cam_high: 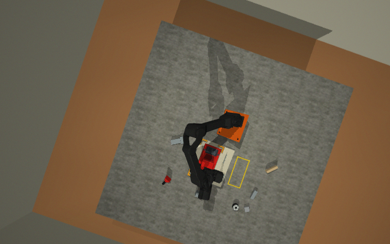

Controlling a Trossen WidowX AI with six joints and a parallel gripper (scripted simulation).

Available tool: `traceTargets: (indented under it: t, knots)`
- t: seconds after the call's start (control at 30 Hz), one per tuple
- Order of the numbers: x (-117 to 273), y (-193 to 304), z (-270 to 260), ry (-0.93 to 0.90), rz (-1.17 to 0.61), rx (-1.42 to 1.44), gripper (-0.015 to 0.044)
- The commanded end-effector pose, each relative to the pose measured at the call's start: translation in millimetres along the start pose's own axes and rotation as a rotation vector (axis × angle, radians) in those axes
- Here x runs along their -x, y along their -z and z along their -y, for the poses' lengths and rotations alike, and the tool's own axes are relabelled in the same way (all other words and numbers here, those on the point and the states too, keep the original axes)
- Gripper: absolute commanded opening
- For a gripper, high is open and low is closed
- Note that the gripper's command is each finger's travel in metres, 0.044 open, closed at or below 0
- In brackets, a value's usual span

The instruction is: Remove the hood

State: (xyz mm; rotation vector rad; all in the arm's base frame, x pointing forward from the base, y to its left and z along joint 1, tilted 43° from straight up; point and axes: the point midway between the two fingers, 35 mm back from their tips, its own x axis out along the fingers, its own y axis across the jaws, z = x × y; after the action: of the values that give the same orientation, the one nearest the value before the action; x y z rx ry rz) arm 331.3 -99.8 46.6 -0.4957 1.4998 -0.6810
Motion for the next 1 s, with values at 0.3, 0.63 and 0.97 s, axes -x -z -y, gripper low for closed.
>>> traceTargets:
  t: [0.3, 0.63, 0.97]
  knots:
    - [9.7, -0.7, -0.4, -0.002, 0.002, -0.003, 0.0]
    - [16.2, -0.6, -0.4, -0.002, 0.001, -0.003, 0.0]
    - [22.5, -0.5, -0.5, -0.003, 0.001, -0.002, 0.0]
